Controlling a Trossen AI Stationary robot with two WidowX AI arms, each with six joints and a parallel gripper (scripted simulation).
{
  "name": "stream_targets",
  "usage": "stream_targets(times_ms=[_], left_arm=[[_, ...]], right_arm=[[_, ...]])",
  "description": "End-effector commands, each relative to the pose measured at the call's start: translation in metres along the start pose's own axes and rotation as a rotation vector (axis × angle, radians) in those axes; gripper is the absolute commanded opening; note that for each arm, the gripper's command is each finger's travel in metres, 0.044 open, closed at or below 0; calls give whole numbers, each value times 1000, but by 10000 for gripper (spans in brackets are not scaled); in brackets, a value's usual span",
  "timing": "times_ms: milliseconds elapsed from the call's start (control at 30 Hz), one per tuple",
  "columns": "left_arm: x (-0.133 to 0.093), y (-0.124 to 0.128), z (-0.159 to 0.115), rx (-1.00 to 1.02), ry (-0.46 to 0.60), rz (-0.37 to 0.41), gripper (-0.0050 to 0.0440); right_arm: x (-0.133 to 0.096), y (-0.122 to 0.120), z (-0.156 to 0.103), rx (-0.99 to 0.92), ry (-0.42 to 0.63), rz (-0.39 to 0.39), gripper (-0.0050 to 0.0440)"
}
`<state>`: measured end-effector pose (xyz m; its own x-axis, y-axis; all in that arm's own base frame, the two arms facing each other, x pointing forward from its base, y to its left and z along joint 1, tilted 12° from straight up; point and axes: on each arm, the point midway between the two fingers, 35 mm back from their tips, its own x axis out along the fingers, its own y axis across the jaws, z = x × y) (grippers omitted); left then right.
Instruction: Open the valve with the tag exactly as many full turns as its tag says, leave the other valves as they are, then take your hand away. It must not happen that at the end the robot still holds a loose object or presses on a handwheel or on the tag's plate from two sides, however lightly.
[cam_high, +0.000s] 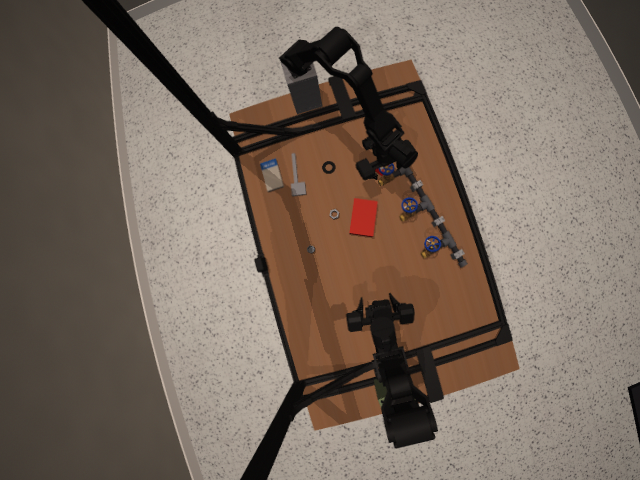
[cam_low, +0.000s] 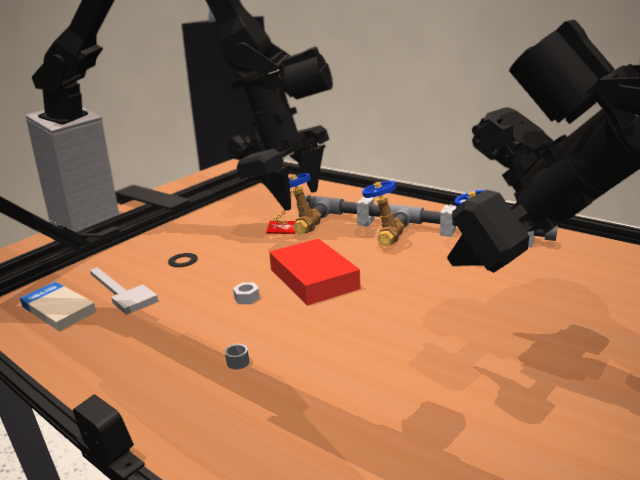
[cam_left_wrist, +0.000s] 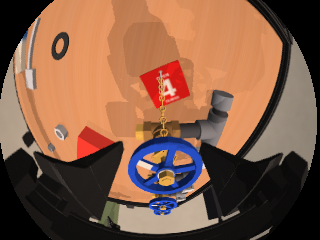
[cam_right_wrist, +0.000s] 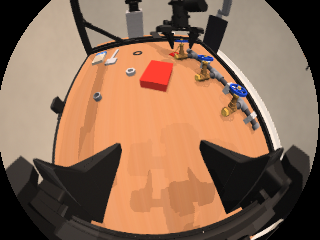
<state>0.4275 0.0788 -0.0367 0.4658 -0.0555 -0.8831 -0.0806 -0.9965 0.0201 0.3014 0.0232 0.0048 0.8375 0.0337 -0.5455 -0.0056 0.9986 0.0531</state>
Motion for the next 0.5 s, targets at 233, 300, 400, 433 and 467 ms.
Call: stream_targets(times_ms=[233, 300, 400, 433, 467], left_arm=[[0, 1, 0, 593, -2, 2, 400], [0, 1, 0, 713, -2, 3, 400], [0, 1, 0, 893, -2, 3, 400], [0, 1, 0, 953, -3, 3, 400], [0, 1, 0, 1013, -3, 3, 400]], right_arm=[[0, 0, 0, 0, 0, 0, 400], [0, 0, 0, 0, 0, 0, 400], [0, 0, 0, 0, 0, 0, 400], [0, 0, 0, 0, 0, 0, 400], [0, 0, 0, 0, 0, 0, 400]])
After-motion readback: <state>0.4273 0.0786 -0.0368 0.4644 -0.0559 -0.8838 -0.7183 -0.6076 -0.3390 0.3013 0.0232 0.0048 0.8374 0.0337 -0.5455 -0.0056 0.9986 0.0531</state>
